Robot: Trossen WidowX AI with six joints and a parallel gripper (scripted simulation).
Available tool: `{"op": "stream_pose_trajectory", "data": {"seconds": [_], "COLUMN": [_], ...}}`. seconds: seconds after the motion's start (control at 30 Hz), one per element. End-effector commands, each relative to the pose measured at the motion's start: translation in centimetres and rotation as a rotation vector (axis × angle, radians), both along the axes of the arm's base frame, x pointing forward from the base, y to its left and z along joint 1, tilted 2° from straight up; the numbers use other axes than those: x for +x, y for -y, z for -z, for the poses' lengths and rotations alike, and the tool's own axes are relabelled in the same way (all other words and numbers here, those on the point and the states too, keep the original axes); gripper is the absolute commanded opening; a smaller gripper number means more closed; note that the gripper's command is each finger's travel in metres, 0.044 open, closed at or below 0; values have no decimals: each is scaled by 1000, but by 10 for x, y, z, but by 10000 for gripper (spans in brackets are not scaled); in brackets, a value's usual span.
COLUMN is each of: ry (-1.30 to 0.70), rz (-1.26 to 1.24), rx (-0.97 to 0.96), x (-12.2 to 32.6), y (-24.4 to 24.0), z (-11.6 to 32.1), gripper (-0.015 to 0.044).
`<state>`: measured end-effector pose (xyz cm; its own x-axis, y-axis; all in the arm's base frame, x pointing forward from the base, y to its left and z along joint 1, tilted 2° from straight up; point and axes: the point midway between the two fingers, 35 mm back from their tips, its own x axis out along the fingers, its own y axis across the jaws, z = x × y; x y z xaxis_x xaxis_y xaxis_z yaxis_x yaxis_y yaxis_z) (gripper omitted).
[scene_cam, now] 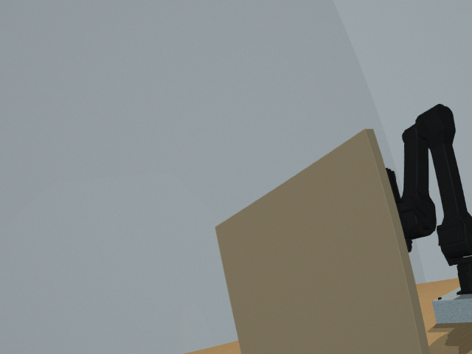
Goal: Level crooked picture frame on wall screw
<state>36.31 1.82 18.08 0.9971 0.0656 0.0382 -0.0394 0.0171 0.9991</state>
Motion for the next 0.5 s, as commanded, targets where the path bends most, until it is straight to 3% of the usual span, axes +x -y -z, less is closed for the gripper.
{"op": "stream_pose_trajectory", "data": {"seconds": [0.0, 0.27, 0.47], "ry": [-4, -6, -3], "rz": [-1, -3, -2], "rx": [25, 69, 47], "x": [0, 0, 0], "y": [0, 0, 0], "z": [0, -1, -1], "gripper": [0, 0, 157]}}
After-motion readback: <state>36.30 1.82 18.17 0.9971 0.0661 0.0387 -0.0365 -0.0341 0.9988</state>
